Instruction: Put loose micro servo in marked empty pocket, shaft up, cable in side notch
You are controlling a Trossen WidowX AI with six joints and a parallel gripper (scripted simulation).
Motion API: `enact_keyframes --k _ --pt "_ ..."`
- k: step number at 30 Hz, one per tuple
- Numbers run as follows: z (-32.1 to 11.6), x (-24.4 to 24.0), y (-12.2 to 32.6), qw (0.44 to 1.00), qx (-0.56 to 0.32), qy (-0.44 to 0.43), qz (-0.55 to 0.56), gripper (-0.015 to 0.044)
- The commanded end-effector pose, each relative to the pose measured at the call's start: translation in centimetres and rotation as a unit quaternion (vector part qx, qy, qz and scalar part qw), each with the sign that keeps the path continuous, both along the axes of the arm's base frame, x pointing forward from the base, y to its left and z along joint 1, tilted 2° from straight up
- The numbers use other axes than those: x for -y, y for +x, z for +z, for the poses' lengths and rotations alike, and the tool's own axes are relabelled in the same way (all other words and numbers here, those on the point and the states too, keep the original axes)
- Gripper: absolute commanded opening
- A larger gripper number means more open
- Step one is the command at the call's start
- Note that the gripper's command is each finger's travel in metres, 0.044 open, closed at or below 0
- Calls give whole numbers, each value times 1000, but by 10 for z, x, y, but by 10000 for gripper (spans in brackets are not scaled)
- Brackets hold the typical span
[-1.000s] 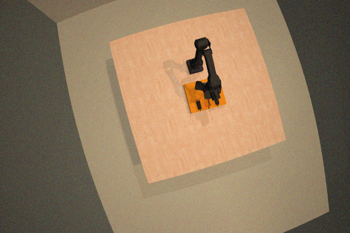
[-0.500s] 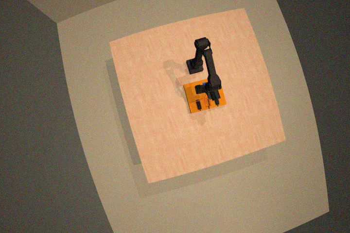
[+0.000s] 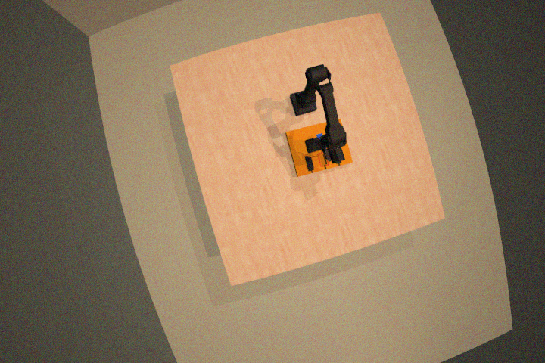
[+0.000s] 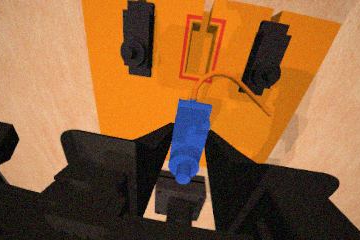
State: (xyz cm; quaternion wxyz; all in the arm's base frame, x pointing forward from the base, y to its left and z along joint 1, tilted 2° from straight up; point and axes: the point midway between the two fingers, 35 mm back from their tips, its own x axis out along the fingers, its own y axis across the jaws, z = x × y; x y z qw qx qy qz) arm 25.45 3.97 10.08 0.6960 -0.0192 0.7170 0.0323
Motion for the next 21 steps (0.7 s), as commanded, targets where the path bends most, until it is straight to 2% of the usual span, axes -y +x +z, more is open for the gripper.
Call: enact_keyframes --k 1,16,21 --pt "4 -2 22 1000 10 2 3 0" --pt "4 -7 79 1000 12 2 3 0" --pt "4 -7 84 1000 12 2 3 0"
